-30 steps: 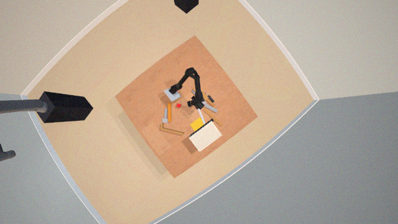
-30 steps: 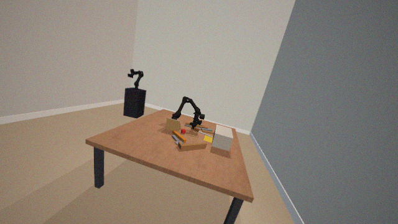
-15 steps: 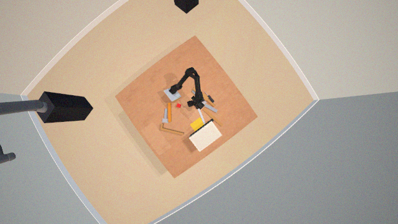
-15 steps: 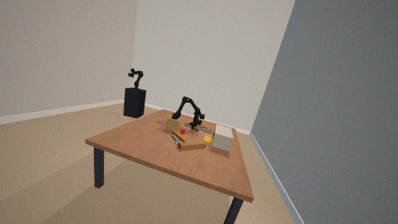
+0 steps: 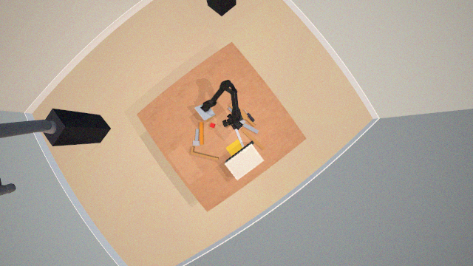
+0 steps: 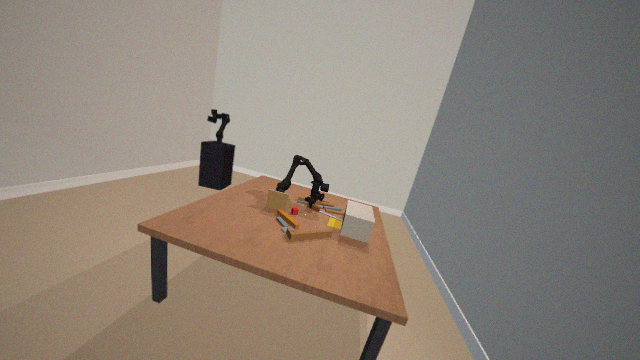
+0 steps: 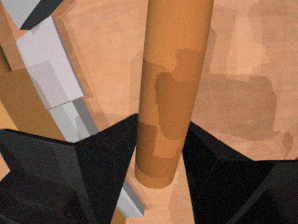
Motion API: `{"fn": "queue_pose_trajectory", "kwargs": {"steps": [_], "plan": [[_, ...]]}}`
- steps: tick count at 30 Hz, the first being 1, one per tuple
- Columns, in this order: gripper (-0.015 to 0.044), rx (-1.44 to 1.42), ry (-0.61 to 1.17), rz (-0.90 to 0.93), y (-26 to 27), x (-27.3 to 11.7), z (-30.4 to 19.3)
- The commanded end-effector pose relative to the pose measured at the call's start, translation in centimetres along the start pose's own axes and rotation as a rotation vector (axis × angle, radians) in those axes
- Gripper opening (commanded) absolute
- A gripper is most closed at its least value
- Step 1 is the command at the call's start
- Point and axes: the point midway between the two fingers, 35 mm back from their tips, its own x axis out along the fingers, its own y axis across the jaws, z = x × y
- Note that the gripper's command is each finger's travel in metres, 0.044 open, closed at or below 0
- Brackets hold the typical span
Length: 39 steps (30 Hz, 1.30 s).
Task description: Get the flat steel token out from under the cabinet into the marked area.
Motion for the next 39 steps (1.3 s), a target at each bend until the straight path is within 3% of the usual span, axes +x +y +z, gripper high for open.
{"fn": "queue_pose_trajectory", "kwargs": {"steps": [1,4,8,39], "plan": [[0.0105,-0.003,0.000,0.000,0.0,0.0,0.0],[0.0085,-0.003,0.000,0.000,0.0,0.0,0.0],[0.0000,-0.003,0.000,0.000,0.0,0.0,0.0],[0.0000,-0.005,0.000,0.000,0.1,-0.2,0.0]]}}
